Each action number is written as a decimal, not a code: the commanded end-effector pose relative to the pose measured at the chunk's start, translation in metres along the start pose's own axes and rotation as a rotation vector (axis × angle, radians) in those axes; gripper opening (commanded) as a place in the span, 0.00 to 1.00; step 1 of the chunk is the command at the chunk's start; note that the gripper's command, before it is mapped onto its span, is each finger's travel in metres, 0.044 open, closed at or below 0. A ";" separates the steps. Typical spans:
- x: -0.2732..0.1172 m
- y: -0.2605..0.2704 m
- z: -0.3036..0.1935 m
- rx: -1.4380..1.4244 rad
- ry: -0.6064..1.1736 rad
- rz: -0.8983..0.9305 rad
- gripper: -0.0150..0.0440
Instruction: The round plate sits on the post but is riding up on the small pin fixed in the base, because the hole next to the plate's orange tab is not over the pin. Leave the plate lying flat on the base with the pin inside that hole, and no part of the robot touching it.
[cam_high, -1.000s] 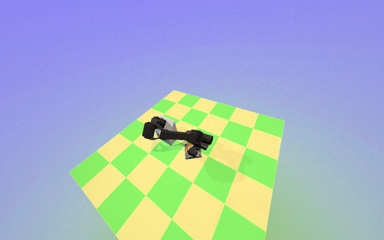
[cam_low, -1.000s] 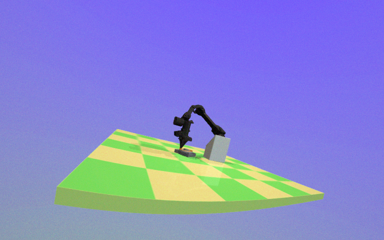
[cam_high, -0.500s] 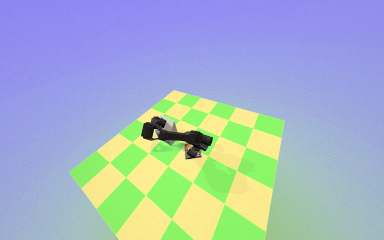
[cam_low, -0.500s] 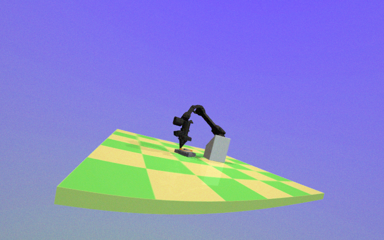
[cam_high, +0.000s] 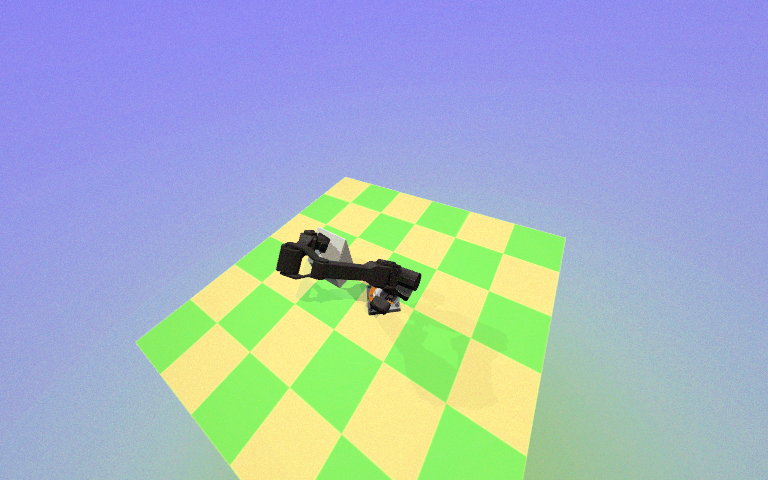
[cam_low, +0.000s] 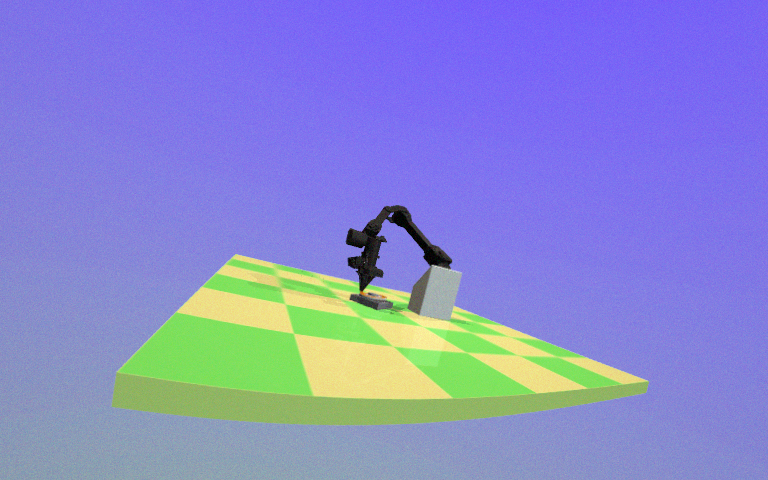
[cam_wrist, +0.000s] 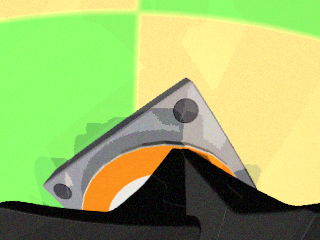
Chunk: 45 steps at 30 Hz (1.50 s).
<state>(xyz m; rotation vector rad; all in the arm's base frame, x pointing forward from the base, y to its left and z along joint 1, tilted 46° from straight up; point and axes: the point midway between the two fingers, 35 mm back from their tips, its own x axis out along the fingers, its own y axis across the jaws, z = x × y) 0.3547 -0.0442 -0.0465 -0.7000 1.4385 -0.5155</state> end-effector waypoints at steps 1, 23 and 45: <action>0.001 -0.009 -0.001 0.010 0.002 -0.011 0.25; 0.001 -0.023 -0.009 0.010 0.002 -0.011 0.25; 0.001 -0.037 -0.021 0.009 0.003 -0.012 0.25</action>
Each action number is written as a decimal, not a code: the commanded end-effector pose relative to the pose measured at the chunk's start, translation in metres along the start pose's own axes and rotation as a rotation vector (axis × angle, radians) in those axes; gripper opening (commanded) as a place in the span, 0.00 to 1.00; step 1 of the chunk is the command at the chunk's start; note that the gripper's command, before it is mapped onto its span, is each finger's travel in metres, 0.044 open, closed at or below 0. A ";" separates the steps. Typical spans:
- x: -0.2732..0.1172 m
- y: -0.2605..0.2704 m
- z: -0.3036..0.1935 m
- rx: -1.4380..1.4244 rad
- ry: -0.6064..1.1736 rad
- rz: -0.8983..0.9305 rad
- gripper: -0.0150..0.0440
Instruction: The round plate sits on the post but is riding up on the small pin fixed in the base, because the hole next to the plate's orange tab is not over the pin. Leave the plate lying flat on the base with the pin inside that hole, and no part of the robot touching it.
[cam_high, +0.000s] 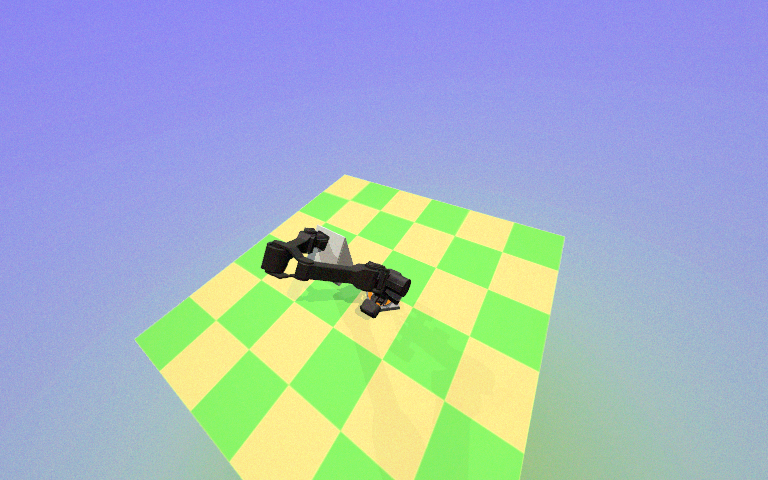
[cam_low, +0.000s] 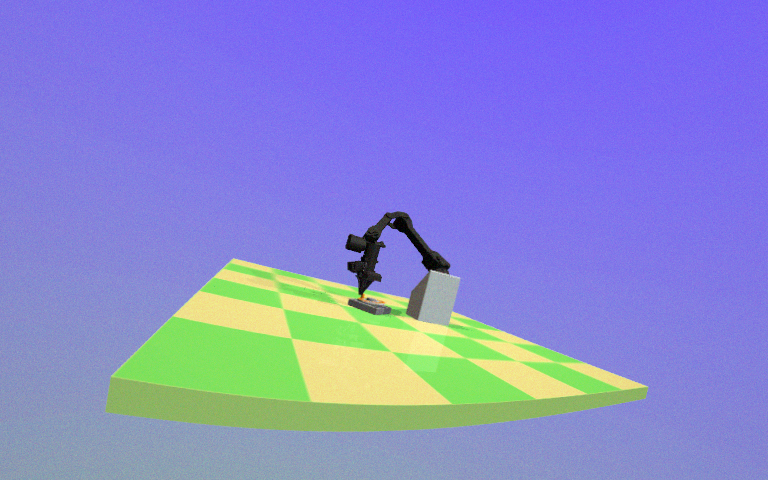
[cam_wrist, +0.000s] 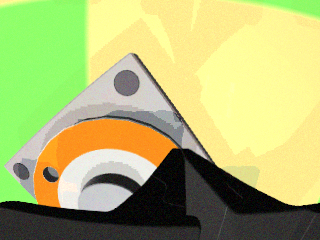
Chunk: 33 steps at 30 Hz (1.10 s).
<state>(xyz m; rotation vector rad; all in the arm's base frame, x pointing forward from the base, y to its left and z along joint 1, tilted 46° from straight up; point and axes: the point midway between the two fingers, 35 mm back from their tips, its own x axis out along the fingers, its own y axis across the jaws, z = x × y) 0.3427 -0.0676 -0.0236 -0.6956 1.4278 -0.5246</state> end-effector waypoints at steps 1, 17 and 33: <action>0.002 -0.006 -0.007 -0.002 0.009 -0.007 0.25; 0.001 -0.012 -0.020 -0.003 0.009 -0.007 0.25; -0.001 -0.015 -0.037 -0.004 0.010 -0.007 0.25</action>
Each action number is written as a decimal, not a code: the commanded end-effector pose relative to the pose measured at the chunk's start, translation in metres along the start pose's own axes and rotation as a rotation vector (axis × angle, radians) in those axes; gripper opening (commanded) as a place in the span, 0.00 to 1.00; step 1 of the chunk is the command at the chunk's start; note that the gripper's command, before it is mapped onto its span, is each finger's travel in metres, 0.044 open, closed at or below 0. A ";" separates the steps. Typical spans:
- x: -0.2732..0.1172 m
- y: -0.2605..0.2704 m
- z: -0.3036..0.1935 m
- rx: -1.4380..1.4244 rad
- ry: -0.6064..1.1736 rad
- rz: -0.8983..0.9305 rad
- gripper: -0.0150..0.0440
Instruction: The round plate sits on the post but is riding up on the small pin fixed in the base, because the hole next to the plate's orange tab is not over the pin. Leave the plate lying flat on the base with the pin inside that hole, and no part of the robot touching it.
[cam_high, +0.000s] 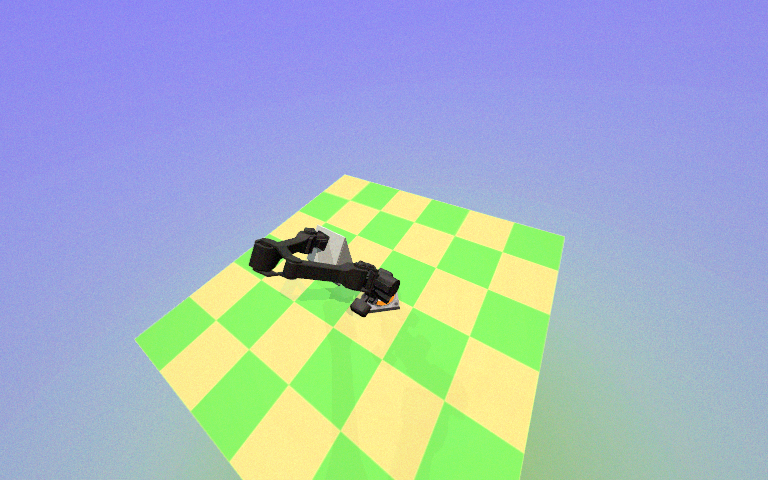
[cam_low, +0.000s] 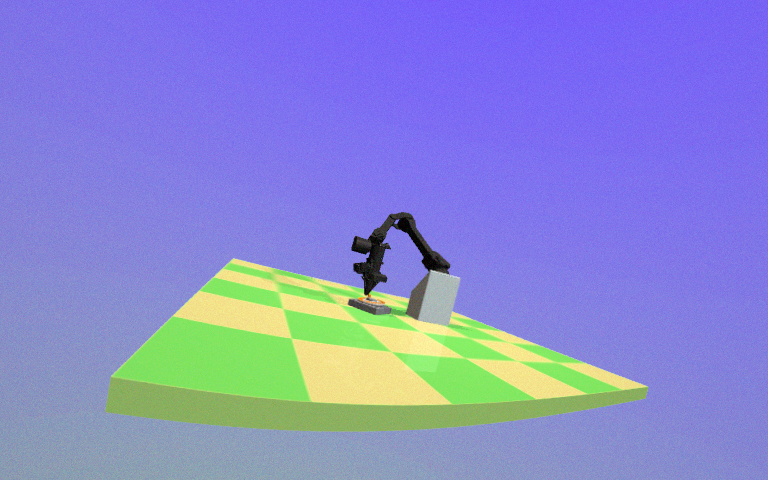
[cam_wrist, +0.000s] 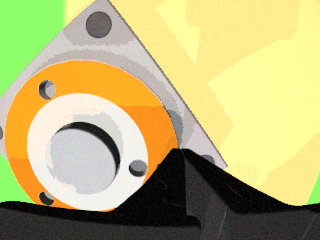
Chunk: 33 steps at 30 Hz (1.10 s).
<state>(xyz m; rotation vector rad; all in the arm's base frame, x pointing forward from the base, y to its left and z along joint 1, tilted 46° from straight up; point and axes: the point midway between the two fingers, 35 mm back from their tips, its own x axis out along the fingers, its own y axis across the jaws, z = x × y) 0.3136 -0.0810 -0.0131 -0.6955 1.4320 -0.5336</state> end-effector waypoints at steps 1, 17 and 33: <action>-0.001 -0.001 -0.008 -0.007 0.003 -0.002 0.25; -0.002 0.003 -0.027 -0.008 0.004 -0.002 0.25; -0.003 0.008 -0.036 -0.008 0.004 -0.002 0.25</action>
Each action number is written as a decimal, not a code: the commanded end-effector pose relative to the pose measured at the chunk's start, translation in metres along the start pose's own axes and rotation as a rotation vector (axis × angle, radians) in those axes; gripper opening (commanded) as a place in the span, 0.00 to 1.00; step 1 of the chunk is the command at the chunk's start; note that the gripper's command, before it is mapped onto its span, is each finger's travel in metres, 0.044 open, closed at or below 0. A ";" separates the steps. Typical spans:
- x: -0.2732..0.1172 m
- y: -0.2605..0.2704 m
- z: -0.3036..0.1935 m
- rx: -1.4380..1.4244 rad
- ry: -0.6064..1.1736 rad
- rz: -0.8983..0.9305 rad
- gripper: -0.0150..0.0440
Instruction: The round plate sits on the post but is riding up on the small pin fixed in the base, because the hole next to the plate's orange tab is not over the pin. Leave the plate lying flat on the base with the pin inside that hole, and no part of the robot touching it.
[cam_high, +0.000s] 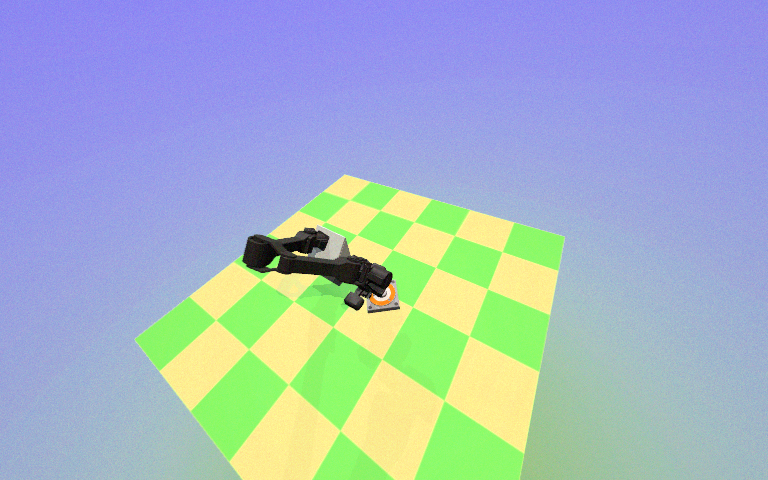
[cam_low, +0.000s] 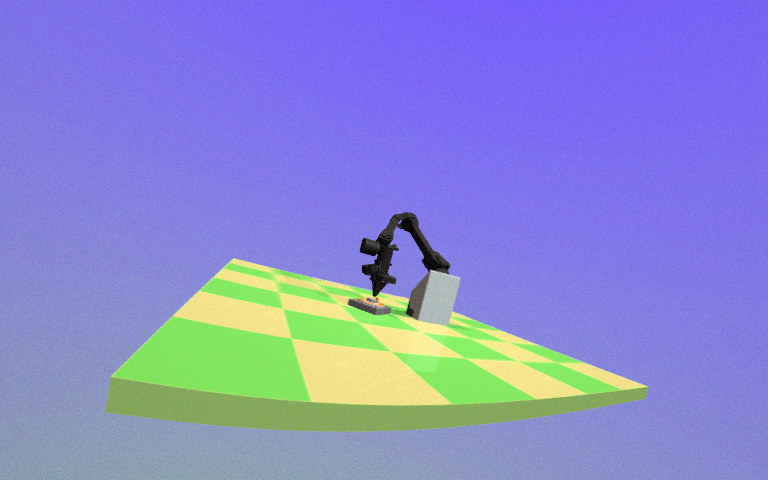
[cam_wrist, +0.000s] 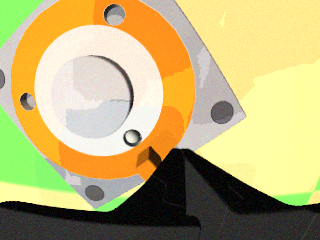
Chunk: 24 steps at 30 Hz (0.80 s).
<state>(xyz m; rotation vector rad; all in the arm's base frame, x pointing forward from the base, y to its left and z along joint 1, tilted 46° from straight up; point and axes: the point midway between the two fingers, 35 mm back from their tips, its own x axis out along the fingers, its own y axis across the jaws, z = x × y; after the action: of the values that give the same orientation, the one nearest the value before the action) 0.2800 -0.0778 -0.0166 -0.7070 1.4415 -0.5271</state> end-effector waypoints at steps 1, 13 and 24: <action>0.000 0.001 -0.004 0.006 -0.001 0.000 0.25; -0.041 0.004 -0.007 0.006 -0.001 0.002 0.25; -0.034 0.006 -0.008 -0.008 0.004 -0.005 0.25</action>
<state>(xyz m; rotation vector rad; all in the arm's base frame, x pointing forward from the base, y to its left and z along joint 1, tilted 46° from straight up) 0.2697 -0.0506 0.0046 -0.7091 1.4417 -0.5312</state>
